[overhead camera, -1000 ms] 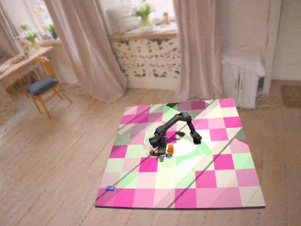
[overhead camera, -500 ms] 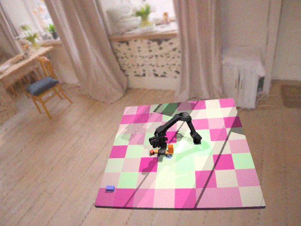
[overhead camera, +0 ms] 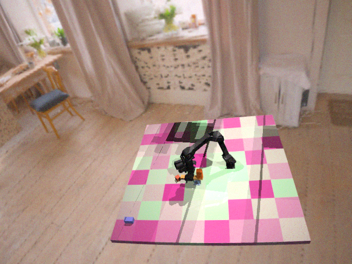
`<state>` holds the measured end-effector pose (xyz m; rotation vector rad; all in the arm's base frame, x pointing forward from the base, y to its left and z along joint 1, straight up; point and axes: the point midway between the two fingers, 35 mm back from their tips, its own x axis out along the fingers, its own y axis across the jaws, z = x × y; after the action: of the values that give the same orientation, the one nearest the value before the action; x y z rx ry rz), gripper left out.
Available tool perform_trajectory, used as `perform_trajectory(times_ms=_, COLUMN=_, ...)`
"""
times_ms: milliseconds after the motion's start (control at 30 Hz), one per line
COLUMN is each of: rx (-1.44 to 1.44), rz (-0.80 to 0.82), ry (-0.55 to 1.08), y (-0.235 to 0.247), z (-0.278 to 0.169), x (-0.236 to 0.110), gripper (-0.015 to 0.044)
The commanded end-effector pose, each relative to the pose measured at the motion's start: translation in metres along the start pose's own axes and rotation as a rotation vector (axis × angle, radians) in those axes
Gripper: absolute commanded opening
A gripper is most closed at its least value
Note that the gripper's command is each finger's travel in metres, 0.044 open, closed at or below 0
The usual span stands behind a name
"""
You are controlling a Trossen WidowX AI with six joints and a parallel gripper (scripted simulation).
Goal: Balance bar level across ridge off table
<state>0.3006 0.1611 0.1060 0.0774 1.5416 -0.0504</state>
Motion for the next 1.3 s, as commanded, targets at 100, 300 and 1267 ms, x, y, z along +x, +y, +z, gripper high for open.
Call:
perform_trajectory(times_ms=100, rx=0.002, rz=-0.002, ry=0.003, y=0.0001, z=0.0005, x=0.0004, gripper=0.0000)
perform_trajectory(times_ms=300, rx=0.000, rz=0.000, ry=0.000, y=0.0002, z=0.0003, x=-0.0006, gripper=0.0000)
perform_trajectory(times_ms=1267, rx=0.000, rz=0.000, ry=0.000, y=0.0002, z=0.0003, x=-0.0006, gripper=0.0026)
